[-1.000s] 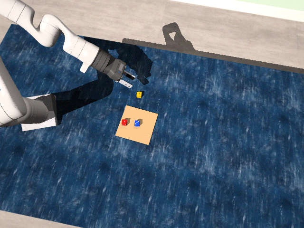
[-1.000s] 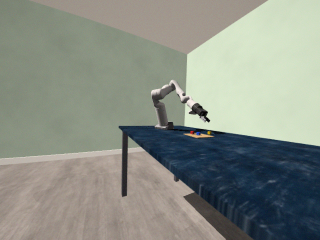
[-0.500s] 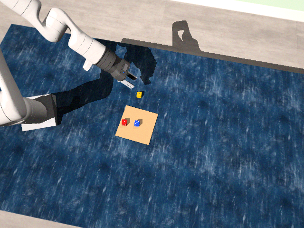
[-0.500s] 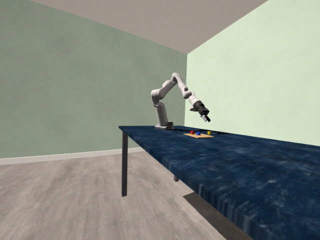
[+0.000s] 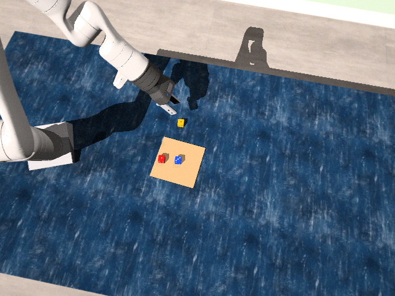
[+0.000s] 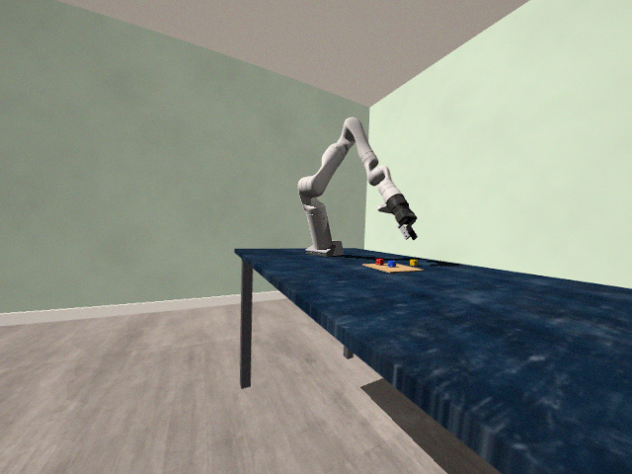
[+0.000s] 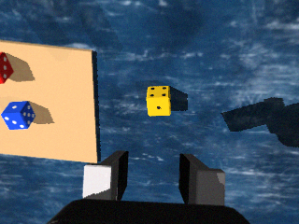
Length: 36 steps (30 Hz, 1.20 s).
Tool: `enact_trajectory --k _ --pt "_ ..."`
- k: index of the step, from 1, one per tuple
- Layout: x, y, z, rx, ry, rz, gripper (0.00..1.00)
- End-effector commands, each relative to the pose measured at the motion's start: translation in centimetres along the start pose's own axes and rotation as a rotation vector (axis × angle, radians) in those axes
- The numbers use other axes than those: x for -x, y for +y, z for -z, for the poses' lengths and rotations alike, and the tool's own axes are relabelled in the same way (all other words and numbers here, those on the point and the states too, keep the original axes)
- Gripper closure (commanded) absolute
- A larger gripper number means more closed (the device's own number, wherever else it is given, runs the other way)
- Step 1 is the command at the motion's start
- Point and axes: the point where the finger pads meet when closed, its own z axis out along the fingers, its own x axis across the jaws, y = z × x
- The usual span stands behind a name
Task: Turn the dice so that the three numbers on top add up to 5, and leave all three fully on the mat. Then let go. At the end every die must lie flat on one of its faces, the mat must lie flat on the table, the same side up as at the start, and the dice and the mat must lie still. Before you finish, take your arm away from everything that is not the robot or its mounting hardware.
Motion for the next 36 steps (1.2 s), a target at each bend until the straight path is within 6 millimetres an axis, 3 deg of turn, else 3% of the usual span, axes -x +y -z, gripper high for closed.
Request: enact_trajectory --k 1,36 --pt "-0.2 0.6 -0.2 -0.090 -0.011 -0.054 0.30" --pt "0.0 3.8 -0.4 -0.598 0.004 -0.057 0.30"
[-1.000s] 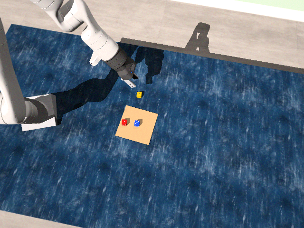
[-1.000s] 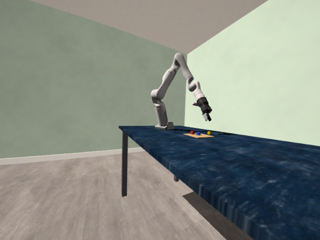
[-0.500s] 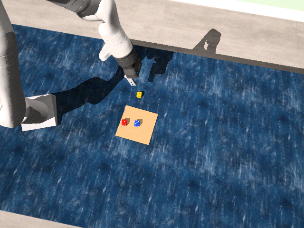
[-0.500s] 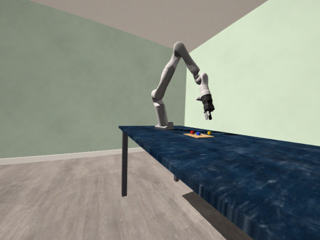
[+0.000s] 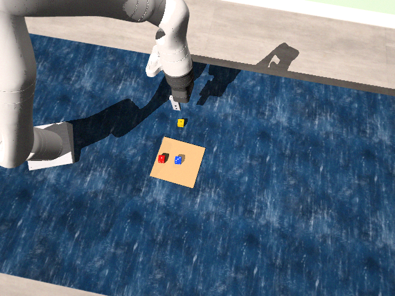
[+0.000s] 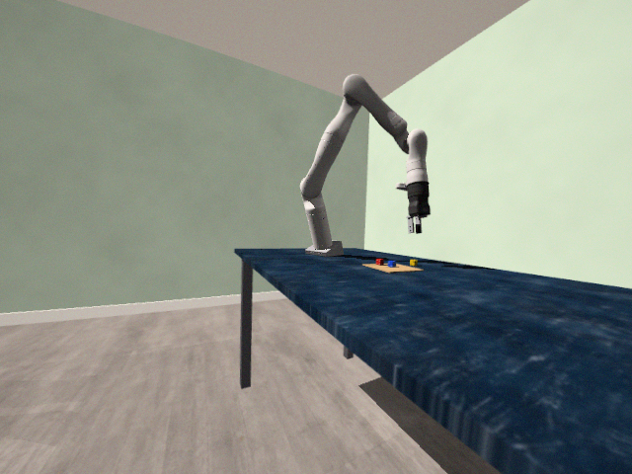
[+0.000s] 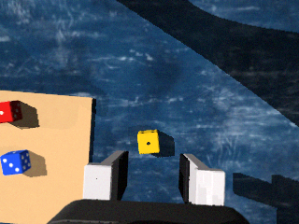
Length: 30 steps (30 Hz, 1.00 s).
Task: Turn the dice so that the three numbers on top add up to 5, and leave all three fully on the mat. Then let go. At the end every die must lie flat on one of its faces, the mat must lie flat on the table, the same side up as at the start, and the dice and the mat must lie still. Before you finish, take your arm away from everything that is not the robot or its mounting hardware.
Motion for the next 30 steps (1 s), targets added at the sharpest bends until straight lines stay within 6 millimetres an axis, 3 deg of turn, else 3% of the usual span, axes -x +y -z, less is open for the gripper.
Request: enact_trajectory --k 1,26,27,30 --pt "0.53 1.40 -0.28 -0.034 -0.002 -0.034 0.30" --pt "0.52 2.00 0.07 -0.142 0.003 -0.033 0.30" --pt "0.52 2.00 0.07 -0.142 0.003 -0.033 0.00" --pt "0.52 2.00 0.07 -0.142 0.003 -0.033 0.00"
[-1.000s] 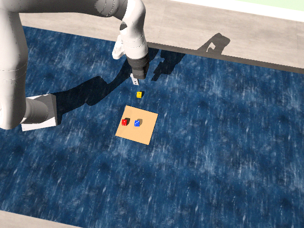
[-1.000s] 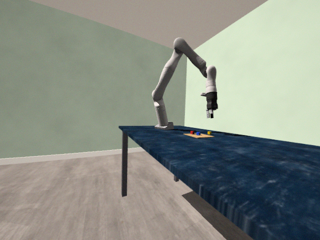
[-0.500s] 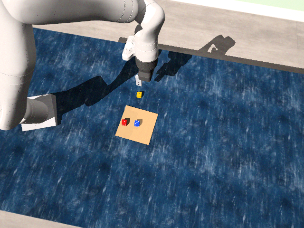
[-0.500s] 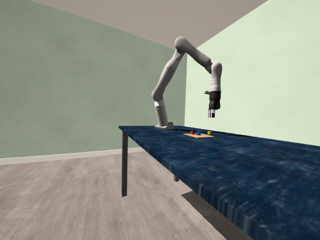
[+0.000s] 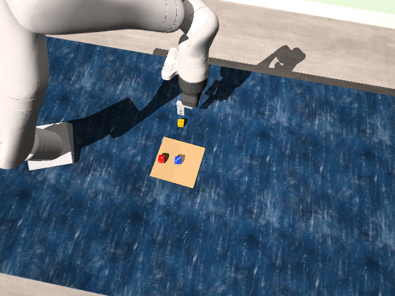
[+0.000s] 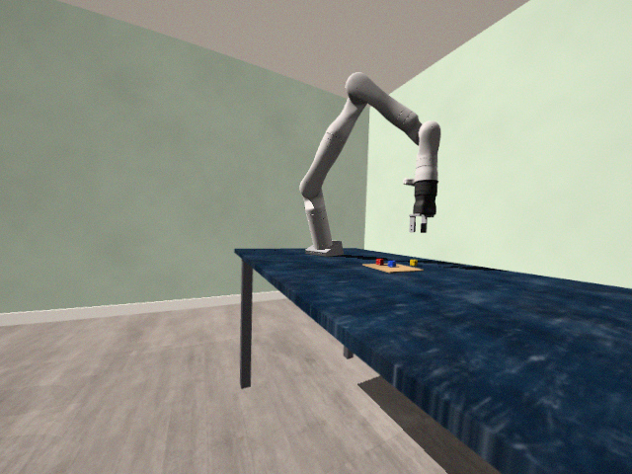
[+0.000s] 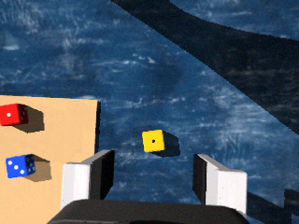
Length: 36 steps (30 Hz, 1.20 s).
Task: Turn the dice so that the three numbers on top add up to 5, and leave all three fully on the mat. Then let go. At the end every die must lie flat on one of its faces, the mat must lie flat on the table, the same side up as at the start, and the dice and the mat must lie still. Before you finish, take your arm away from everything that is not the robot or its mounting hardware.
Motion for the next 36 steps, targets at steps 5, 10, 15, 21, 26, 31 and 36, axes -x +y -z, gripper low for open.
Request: enact_trajectory --k 5,10,15,21,26,31,36 --pt "-0.04 0.03 0.06 0.001 0.001 0.000 0.00" --pt "-0.04 0.03 0.06 0.001 0.001 0.000 0.00" --pt "-0.01 0.01 0.04 0.001 0.001 0.006 0.00" --pt "0.09 -0.07 -0.04 -0.001 -0.001 0.031 0.00" --pt "0.19 -0.15 -0.12 -0.002 -0.003 0.054 0.00" --pt "0.43 -0.33 -0.30 -0.006 -0.007 0.111 0.00" --pt "0.77 -0.57 -0.56 -0.011 -0.012 0.192 0.00"
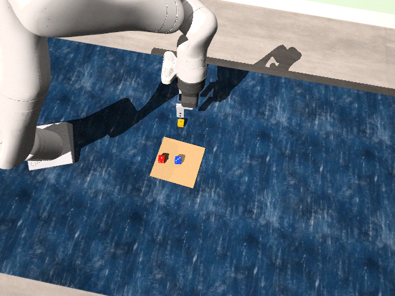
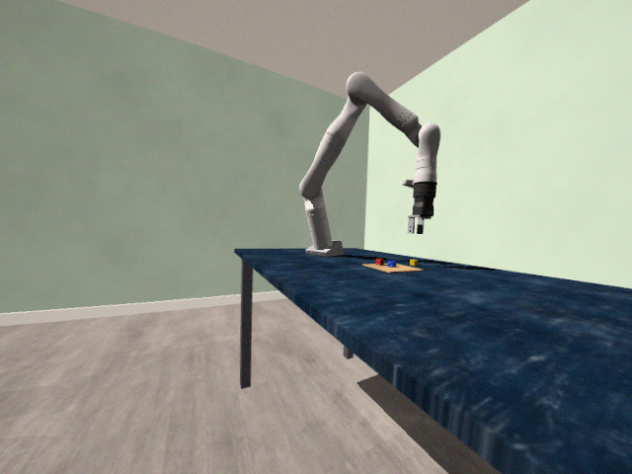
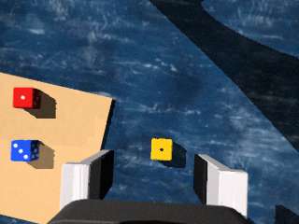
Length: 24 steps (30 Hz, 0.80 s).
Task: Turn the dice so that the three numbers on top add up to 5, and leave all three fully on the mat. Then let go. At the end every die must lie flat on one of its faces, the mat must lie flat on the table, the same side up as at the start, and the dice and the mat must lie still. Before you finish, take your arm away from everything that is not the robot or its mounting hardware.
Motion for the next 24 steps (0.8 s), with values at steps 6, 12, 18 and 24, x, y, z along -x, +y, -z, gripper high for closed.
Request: enact_trajectory --k 6,12,18,24 --pt "0.5 -0.4 -0.4 -0.010 -0.006 0.122 0.00" --pt "1.0 -0.8 -0.8 -0.019 -0.012 0.256 0.00" --pt "1.6 -1.2 -1.3 -0.032 -0.017 0.449 0.00" --pt "2.0 -1.5 -1.7 -0.041 -0.019 0.595 0.00"
